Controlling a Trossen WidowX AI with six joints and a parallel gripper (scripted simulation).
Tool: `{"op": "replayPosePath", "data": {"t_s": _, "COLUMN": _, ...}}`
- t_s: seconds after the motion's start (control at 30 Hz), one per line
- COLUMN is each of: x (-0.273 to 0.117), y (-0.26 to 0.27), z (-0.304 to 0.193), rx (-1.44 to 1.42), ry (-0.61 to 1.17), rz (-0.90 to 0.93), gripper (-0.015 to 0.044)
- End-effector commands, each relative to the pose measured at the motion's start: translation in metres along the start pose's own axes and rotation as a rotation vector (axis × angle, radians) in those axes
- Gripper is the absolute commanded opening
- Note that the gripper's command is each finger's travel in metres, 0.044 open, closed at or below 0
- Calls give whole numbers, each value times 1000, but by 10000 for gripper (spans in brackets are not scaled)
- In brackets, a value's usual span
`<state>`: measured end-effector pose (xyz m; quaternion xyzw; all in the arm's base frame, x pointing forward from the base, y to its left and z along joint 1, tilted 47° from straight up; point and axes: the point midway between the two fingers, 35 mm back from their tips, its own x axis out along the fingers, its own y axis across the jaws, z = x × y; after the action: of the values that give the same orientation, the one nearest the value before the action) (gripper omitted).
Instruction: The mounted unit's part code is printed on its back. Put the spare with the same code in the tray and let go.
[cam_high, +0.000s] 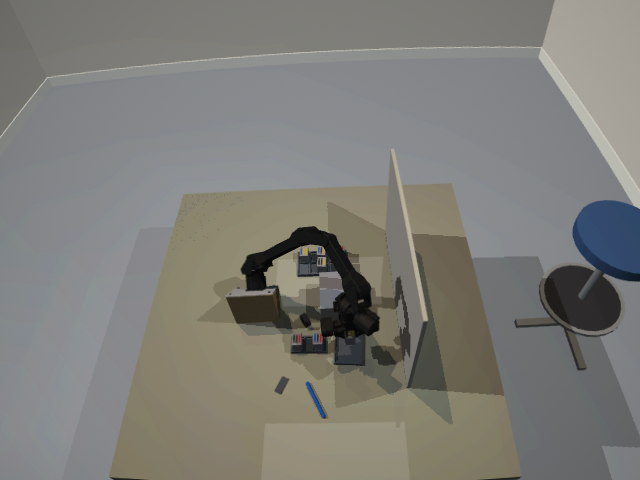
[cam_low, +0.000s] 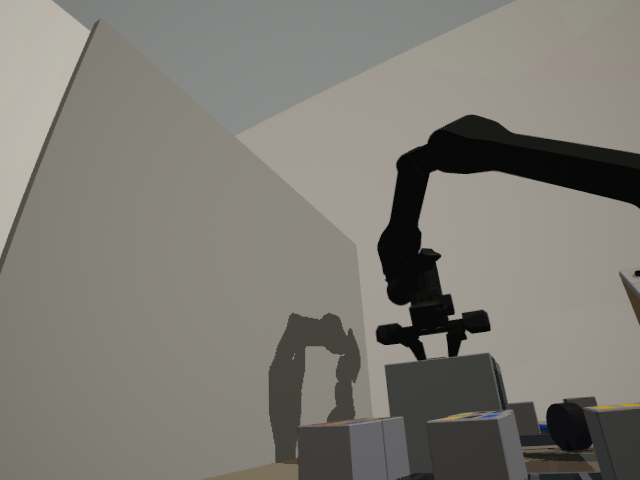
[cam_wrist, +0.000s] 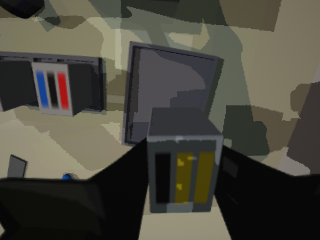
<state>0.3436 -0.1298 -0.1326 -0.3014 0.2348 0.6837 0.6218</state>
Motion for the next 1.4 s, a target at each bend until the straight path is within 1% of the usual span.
{"op": "replayPosePath", "data": {"t_s": 0.0, "x": 4, "y": -1, "z": 0, "rx": 4, "ry": -2, "rz": -6, "gripper": 0}}
{"op": "replayPosePath", "data": {"t_s": 1.37, "x": 43, "y": 0, "z": 2, "rx": 3, "ry": -5, "rz": -7, "gripper": 0}}
